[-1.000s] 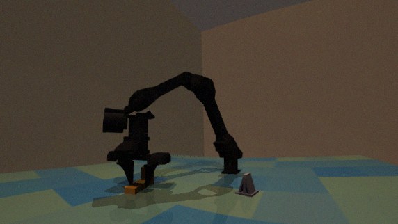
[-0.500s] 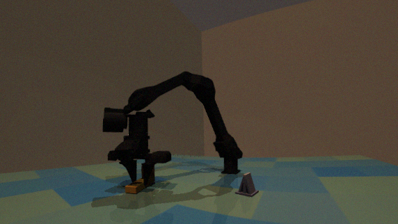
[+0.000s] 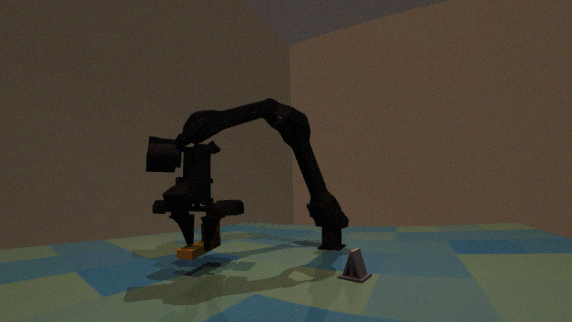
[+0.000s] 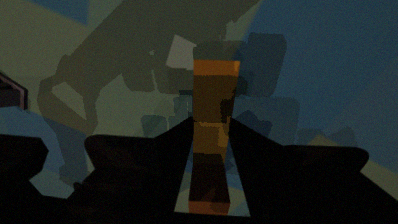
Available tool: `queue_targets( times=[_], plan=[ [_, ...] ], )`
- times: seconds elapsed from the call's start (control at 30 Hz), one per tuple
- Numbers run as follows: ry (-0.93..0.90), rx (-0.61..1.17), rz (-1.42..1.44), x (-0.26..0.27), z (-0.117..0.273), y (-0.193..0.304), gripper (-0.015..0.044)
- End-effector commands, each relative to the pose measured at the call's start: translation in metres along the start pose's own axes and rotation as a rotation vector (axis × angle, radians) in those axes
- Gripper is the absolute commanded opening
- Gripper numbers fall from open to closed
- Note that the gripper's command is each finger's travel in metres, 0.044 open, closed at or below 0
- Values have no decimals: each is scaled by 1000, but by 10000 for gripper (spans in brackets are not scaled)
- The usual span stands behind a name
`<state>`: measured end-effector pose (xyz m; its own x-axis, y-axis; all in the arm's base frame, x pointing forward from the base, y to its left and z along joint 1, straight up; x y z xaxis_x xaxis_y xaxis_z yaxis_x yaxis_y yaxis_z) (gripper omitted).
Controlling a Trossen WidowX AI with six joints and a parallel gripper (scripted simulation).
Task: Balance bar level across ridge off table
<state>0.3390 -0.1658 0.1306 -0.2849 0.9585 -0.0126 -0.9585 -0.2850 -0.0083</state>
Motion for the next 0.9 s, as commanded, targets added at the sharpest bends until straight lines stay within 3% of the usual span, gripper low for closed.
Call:
queue_targets(
  times=[0.0,0.57,0.87],
  plan=[
    [12,-16,2,-1,17,-1,0],
    [10,-17,4,3,61,3,0],
    [9,-17,51,19,63,-6,0]
  ],
)
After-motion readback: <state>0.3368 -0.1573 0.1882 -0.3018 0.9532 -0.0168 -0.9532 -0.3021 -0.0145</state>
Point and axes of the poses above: the point midway between the two fingers, 35 mm back from their tips, its own z axis back along the fingers, its own x axis across the jaws, y = z × x, the point moved 4 cm from there along z, back along the fingers, and after that the axes turned 6 degrees about -z, right-handed, at the moved point
